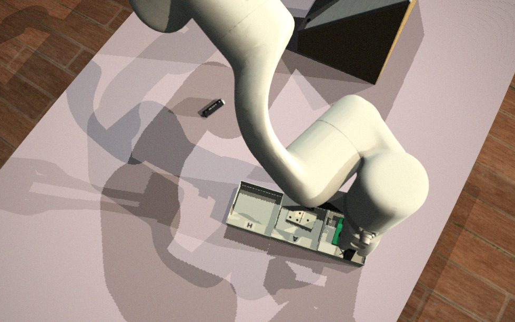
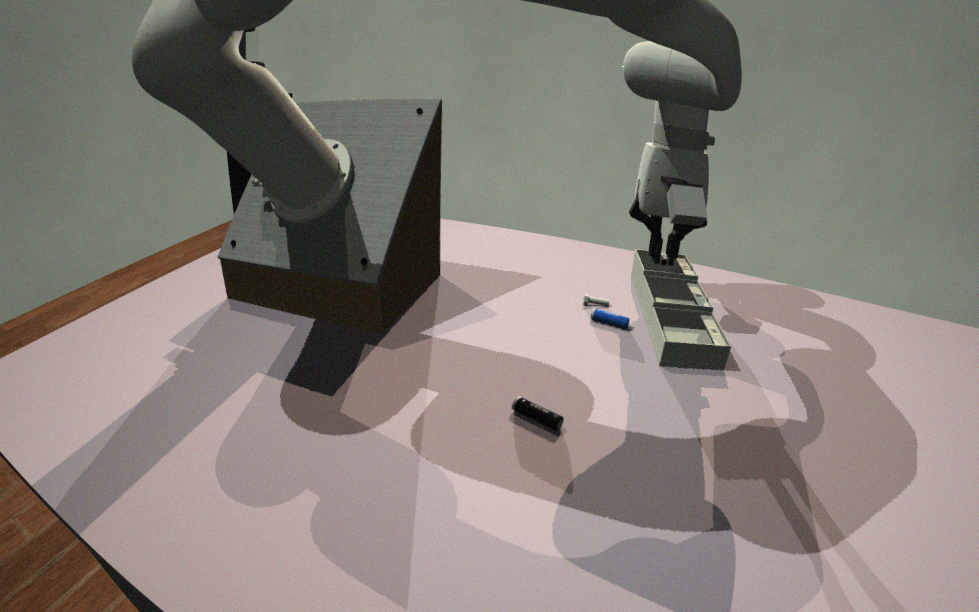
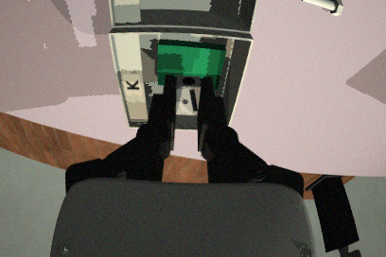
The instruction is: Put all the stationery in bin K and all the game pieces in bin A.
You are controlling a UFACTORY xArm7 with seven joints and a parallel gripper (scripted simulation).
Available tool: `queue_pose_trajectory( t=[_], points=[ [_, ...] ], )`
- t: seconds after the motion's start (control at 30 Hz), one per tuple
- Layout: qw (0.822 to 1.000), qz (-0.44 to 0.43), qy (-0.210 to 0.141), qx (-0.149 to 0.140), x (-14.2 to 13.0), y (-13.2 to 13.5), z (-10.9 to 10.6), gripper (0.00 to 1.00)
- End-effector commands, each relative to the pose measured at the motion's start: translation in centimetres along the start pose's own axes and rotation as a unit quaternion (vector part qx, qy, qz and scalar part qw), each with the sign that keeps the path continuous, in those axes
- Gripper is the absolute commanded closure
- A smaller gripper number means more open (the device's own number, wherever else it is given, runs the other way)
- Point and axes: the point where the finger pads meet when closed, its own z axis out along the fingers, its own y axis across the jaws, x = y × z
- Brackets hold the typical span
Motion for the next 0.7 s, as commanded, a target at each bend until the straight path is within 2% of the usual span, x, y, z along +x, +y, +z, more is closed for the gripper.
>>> queue_pose_trajectory(
  t=[0.0,0.2,0.67],
  points=[
    [1.0,0.0,-0.001,0.002,-0.1,-0.1,0.5,1.0],
    [1.0,0.0,-0.001,0.002,-0.1,-0.1,1.7,1.0],
    [1.0,0.0,-0.001,0.002,0.0,0.0,1.7,1.0]
  ],
)
